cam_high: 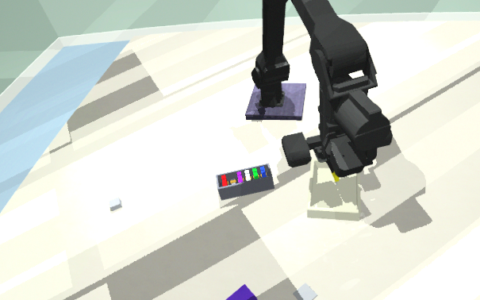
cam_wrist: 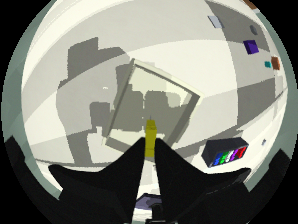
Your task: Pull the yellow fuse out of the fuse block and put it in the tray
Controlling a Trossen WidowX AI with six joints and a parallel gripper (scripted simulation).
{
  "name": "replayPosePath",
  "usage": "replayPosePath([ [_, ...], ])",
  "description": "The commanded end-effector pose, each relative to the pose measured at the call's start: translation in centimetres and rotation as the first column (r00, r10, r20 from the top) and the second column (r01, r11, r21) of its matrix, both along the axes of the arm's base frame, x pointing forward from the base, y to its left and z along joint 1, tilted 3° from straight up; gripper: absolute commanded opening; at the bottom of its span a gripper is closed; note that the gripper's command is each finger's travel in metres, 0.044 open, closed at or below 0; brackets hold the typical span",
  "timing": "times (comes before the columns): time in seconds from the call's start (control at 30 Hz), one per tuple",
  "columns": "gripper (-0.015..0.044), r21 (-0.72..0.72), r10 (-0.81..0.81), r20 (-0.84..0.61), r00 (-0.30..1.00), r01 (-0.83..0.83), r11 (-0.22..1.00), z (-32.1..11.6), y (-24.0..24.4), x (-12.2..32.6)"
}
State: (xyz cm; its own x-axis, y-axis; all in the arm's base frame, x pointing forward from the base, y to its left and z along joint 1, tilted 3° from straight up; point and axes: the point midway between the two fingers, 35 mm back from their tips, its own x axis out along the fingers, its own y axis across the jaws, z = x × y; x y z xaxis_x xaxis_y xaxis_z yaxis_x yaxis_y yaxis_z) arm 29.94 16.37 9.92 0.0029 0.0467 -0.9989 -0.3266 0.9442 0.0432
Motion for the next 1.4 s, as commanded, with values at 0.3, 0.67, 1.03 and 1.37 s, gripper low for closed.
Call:
replayPosePath([
  [0.3,0.0,0.002,-0.004,-0.003,1.0,0.004,1.0,-1.8,0.1,-0.1],
  [0.67,0.0289,-0.001,0.0,-0.002,1.0,0.0,1.0,-1.5,0.0,-0.1],
  [1.03,0.033,0.002,-0.004,-0.003,1.0,0.004,1.0,2.2,-0.1,-0.1],
  [1.37,0.033,0.0,-0.004,0.0,1.0,0.004,1.0,2.1,-0.1,-0.1],
])
